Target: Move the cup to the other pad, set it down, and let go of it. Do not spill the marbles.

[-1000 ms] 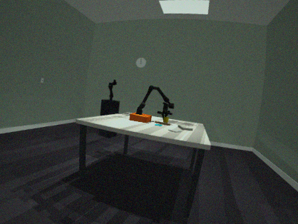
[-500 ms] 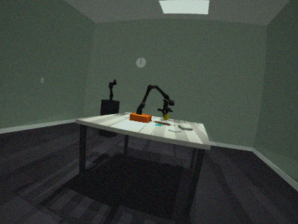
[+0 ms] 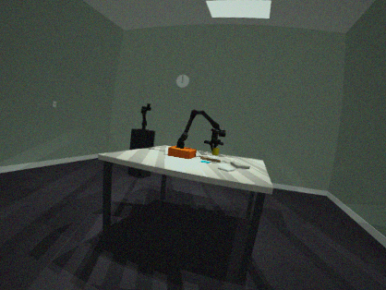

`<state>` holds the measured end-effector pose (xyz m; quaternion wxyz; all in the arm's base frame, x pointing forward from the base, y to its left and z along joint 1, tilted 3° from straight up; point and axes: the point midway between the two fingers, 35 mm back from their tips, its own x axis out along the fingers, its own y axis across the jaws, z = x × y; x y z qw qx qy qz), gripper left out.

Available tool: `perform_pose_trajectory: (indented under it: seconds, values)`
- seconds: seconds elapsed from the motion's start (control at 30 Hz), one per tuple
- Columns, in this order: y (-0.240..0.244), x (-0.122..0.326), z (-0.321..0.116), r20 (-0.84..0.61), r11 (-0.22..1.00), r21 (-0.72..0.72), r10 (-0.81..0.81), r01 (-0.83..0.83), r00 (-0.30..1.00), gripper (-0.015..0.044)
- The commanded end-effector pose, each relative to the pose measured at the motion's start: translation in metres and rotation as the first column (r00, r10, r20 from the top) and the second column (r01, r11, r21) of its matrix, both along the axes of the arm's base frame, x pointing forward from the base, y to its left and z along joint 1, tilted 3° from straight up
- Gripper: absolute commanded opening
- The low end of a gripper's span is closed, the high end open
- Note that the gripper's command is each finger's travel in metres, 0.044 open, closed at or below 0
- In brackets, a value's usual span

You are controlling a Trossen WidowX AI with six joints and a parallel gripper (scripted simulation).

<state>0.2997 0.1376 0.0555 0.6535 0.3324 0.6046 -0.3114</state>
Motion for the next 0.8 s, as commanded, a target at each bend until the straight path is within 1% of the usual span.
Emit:
perform_pose_trajectory:
  seconds: [0.0,0.77]
  values:
    - [-0.008,0.0,0.0,0.001,1.0,-0.001,0.0,0.0,1.0,0.0]
    - [-0.063,-0.002,0.002,0.002,1.0,-0.009,-0.003,0.003,1.0,0.0]
